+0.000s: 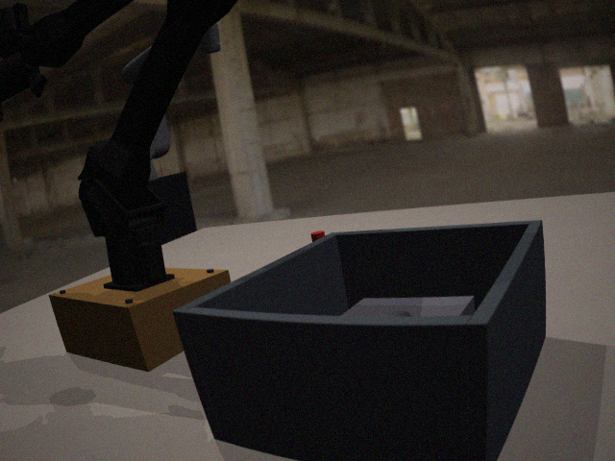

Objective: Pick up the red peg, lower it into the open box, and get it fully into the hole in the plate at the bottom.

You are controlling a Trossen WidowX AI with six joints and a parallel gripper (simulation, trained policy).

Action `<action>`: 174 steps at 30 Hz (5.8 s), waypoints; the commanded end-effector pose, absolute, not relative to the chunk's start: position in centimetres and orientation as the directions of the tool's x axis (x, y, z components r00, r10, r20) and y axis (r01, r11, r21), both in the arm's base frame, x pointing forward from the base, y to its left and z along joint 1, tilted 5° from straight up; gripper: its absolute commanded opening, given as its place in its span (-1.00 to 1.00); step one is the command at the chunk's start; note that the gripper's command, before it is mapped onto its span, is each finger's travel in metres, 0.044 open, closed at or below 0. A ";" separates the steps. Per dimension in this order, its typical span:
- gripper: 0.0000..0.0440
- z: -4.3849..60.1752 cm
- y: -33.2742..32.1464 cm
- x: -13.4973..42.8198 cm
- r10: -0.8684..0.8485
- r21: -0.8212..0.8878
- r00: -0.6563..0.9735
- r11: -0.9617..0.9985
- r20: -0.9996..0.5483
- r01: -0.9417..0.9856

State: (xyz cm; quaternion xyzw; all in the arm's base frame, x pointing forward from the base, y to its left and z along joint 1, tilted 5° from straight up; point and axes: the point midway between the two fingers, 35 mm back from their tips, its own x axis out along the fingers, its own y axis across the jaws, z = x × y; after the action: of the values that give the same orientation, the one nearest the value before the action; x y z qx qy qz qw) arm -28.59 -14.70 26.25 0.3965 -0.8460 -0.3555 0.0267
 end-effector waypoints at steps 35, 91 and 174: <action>1.00 18.7 -31.0 -7.7 -0.709 0.717 -0.179 -0.602 -0.682 -0.352; 1.00 18.7 -13.2 24.0 -0.407 0.213 0.220 0.064 -0.887 0.975; -1.00 1.5 10.6 18.1 -0.268 -0.234 -0.044 0.736 -0.962 0.635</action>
State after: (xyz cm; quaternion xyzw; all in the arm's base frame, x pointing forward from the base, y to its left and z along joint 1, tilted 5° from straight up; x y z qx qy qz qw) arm 17.44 10.64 0.48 -0.1426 -0.6500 0.3359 -0.6666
